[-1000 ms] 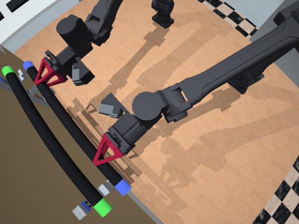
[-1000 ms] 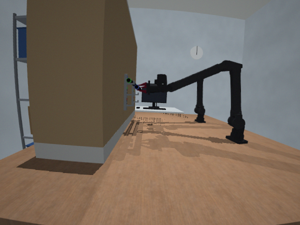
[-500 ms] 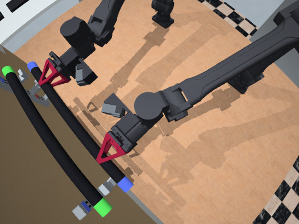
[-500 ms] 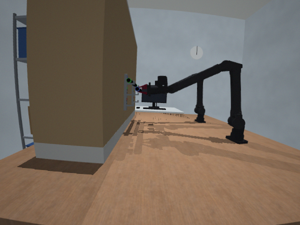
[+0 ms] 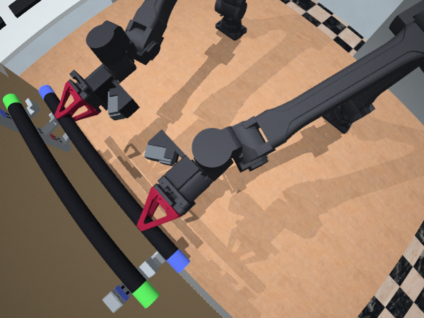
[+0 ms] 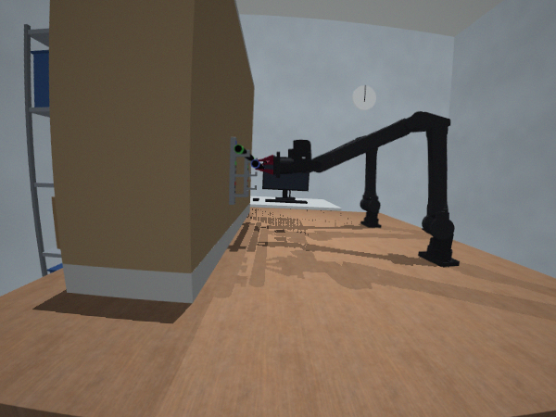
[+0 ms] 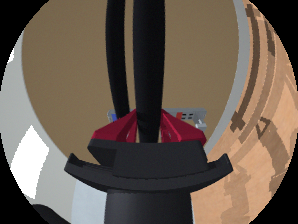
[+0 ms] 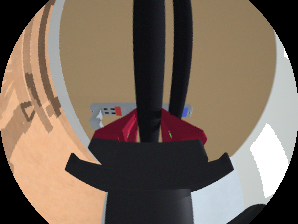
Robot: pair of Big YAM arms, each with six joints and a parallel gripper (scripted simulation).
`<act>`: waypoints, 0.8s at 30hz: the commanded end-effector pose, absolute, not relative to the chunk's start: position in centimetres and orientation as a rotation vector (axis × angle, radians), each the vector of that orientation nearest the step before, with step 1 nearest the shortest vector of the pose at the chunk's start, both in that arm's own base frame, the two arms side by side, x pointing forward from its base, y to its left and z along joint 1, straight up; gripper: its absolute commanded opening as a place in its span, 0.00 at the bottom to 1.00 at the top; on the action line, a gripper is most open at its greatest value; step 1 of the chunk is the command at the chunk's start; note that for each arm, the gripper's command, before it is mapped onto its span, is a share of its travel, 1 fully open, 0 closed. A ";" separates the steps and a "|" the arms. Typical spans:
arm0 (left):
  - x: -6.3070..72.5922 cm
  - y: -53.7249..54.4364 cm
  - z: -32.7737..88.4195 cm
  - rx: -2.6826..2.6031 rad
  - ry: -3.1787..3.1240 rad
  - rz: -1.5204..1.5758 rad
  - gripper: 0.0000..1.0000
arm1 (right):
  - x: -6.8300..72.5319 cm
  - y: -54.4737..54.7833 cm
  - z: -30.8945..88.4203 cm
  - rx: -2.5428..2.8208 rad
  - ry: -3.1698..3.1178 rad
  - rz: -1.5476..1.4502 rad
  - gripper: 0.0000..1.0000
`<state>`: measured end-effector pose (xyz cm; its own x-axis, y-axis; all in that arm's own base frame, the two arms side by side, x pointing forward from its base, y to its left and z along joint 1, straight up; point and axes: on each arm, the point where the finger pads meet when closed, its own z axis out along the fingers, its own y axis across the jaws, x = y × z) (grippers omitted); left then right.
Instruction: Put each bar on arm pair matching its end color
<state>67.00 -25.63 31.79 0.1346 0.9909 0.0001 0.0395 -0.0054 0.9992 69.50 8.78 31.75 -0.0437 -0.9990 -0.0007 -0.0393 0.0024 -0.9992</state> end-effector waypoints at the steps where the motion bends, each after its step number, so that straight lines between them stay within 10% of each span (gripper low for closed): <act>1: 66.7 -24.9 36.0 1.213 1.105 1.118 0.00 | 68.8 8.3 36.0 -1.128 1.232 -1.250 0.00; 24: 63.2 -24.4 36.0 1.213 1.105 1.118 0.00 | 65.2 8.5 36.0 -1.128 1.232 -1.250 0.00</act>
